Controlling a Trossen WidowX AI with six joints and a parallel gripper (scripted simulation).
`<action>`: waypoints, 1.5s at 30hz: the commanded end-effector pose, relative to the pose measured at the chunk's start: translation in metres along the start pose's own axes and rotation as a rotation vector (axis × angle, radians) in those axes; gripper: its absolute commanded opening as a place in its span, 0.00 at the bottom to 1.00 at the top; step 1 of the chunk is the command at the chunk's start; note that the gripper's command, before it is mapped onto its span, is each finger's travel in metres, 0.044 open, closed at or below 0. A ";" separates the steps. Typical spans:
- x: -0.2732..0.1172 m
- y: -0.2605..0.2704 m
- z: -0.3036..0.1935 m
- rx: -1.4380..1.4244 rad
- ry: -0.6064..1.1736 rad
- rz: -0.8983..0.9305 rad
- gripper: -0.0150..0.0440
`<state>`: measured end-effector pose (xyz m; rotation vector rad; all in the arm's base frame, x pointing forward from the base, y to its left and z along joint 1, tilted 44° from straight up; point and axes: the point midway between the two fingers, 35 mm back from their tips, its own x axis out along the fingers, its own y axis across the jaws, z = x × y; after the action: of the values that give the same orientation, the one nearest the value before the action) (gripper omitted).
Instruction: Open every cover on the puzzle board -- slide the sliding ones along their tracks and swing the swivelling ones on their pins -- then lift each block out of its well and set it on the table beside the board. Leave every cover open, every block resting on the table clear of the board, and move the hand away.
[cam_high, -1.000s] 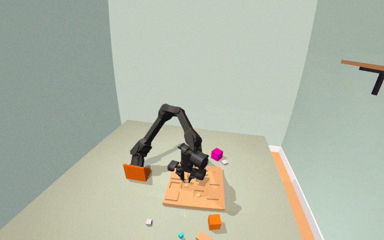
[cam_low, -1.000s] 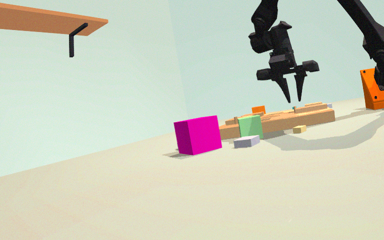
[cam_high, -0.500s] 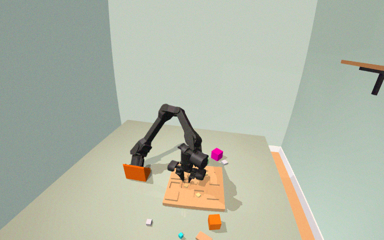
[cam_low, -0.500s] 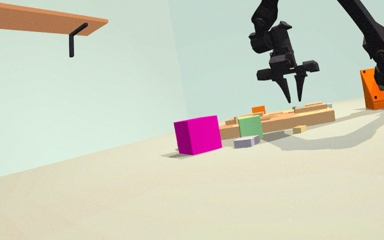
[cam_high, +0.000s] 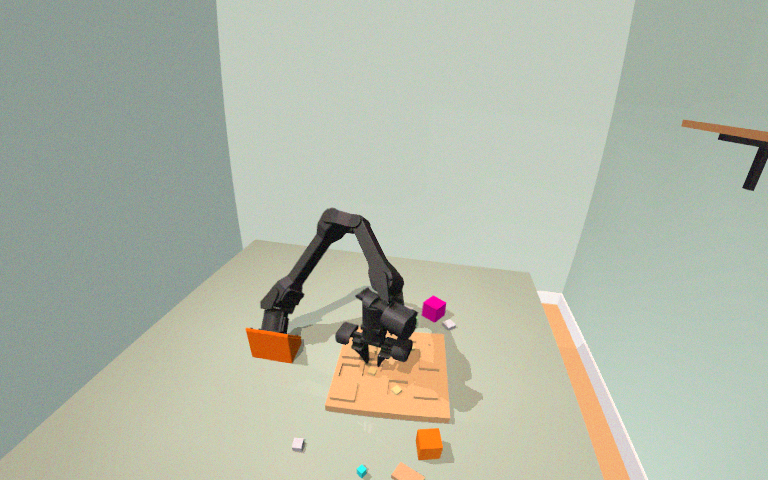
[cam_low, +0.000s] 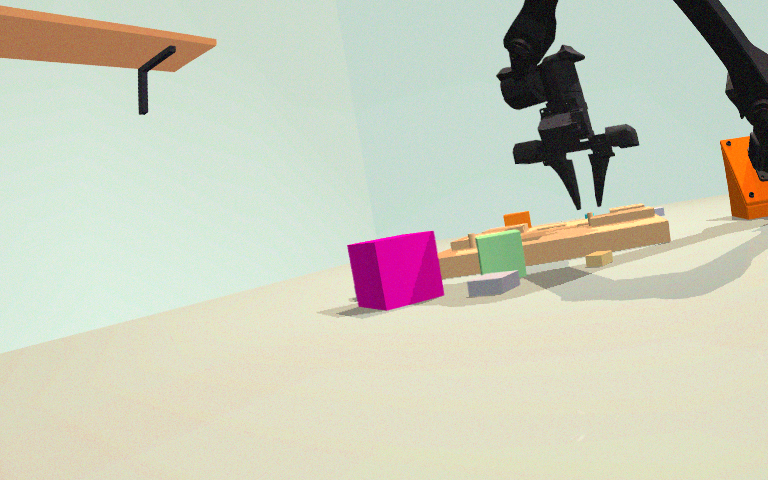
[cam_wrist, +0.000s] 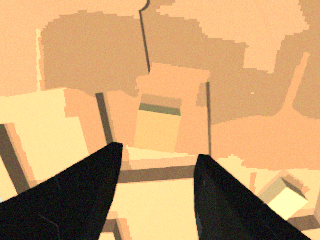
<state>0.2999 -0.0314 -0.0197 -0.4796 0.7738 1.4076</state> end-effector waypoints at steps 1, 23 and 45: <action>0.005 0.001 0.000 0.006 -0.005 0.003 0.50; 0.018 0.001 0.000 0.006 -0.006 0.003 0.50; 0.027 0.000 0.001 -0.001 -0.001 0.001 0.42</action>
<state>0.2991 -0.0123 -0.0387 -0.4781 0.7729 1.4098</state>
